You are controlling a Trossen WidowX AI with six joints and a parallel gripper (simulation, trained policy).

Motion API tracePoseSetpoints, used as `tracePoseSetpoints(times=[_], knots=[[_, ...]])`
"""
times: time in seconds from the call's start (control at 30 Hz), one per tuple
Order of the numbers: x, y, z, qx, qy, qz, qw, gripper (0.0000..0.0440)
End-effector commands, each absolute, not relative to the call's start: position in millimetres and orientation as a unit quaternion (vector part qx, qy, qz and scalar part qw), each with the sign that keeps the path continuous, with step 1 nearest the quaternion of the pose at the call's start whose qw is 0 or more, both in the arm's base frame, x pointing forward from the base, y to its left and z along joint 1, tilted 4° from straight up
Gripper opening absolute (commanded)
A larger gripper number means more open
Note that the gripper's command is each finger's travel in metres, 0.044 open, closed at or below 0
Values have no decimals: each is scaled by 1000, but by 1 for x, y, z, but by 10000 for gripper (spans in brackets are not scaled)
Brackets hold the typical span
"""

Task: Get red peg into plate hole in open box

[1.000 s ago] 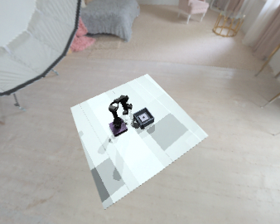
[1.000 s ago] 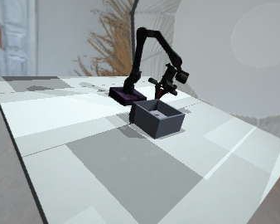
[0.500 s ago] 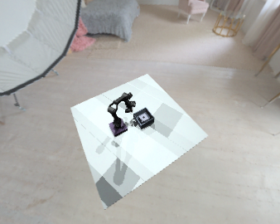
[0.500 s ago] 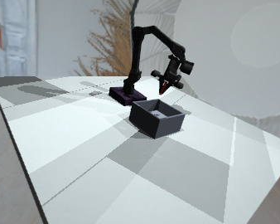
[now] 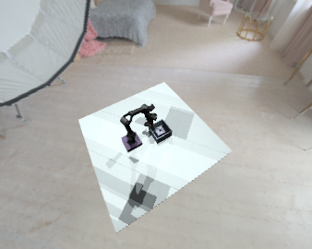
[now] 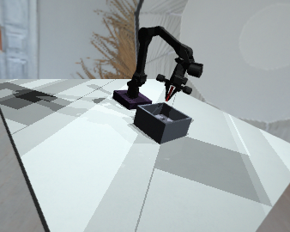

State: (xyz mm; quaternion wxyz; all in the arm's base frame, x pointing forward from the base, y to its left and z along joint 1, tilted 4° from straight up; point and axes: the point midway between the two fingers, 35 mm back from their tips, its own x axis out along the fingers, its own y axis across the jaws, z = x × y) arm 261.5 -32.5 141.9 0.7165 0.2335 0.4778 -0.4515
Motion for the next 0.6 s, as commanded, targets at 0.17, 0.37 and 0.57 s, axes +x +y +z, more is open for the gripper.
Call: tracePoseSetpoints(times=[0.17, 0.37, 0.57], knots=[[285, -68, 133, 247, 469, -457, 714, 0], [297, -88, 122, 249, 478, -445, 715, 0], [305, -101, 110, 245, 494, -424, 718, 0]])
